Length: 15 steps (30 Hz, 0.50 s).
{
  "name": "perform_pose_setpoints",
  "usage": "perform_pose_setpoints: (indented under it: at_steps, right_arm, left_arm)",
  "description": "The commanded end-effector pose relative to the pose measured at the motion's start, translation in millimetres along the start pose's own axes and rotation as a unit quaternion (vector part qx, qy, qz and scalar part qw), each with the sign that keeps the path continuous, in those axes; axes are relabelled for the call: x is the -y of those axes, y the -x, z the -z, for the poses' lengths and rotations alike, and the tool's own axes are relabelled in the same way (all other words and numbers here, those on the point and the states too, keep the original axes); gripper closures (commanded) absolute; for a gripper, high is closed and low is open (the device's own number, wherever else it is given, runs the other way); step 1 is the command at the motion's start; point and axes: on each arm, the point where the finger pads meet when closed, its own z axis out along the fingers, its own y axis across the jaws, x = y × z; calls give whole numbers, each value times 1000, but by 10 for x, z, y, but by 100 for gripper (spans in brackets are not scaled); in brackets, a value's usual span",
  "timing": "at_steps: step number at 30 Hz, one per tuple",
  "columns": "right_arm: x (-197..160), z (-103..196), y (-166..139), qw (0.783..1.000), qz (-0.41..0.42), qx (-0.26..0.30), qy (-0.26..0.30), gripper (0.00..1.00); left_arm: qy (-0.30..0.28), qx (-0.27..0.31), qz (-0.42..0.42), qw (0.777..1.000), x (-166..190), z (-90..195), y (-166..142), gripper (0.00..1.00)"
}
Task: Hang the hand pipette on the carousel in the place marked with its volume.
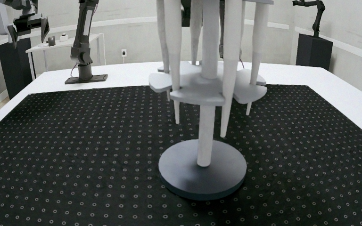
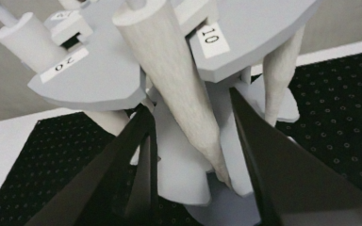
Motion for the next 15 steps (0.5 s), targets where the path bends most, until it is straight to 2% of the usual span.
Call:
perform_pose_setpoints:
  at_steps: [1, 3, 4, 6, 8, 10, 11, 13, 15]
  right_arm:
    - [45, 37, 70, 1000, 6, 12, -4, 0]
    - [45, 37, 70, 1000, 6, 12, -4, 0]
    - [45, 37, 70, 1000, 6, 12, -4, 0]
    - [45, 37, 70, 1000, 6, 12, -4, 0]
    - [45, 37, 70, 1000, 6, 12, -4, 0]
    - [45, 37, 70, 1000, 6, 12, -4, 0]
    - [45, 37, 70, 1000, 6, 12, -4, 0]
    - [45, 37, 70, 1000, 6, 12, -4, 0]
    - [45, 37, 70, 1000, 6, 12, -4, 0]
  left_arm:
    - [-2, 29, 19, 999, -14, 30, 320, 50]
    - [-2, 29, 19, 999, -14, 30, 320, 50]
    - [-18, 16, 9, 1000, -75, 24, 152, 50]
    - [-55, 17, 8, 998, -73, 27, 152, 50]
    - [-55, 17, 8, 998, -73, 27, 152, 50]
    - [-91, 17, 7, 996, -72, 28, 153, 50]
    - [-92, 17, 7, 996, -72, 29, 153, 50]
    - [-92, 37, 16, 995, -62, 12, 358, 50]
    - [-100, 36, 17, 994, 27, 53, 358, 50]
